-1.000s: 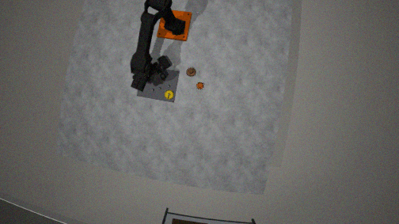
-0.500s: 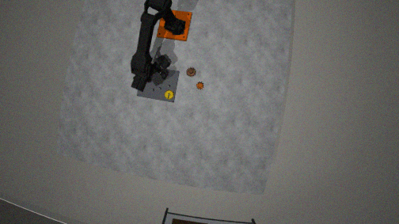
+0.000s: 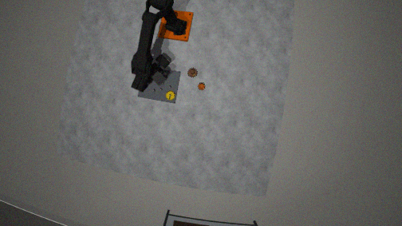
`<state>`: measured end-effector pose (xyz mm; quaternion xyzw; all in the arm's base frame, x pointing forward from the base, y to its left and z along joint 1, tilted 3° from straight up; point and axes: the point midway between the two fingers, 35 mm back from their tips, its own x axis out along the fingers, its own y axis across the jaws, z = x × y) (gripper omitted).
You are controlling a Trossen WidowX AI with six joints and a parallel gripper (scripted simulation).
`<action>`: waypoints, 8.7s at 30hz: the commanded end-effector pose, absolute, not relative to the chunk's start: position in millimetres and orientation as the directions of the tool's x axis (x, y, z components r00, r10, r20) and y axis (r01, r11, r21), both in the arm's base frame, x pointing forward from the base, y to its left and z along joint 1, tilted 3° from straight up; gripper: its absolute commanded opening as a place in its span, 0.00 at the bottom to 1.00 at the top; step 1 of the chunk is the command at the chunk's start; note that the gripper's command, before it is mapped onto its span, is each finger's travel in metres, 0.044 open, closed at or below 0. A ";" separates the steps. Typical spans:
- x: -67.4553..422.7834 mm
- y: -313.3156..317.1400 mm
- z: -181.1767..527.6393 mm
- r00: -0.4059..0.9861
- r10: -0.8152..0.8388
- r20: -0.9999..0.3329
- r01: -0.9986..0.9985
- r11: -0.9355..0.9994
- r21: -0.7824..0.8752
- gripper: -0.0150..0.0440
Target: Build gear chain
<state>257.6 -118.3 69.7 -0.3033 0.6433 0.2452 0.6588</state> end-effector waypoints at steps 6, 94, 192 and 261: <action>253.9 -116.7 65.4 0.026 -0.062 -0.998 -0.650 0.757 -0.064 0.25; 243.2 74.3 64.9 0.025 -0.043 -0.999 -0.312 0.949 -0.048 1.00; 251.2 83.7 151.9 0.027 -0.040 -0.999 -0.313 0.949 -0.047 0.25; 292.0 -10.1 141.4 0.028 -0.047 -0.998 -0.301 0.952 -0.054 0.25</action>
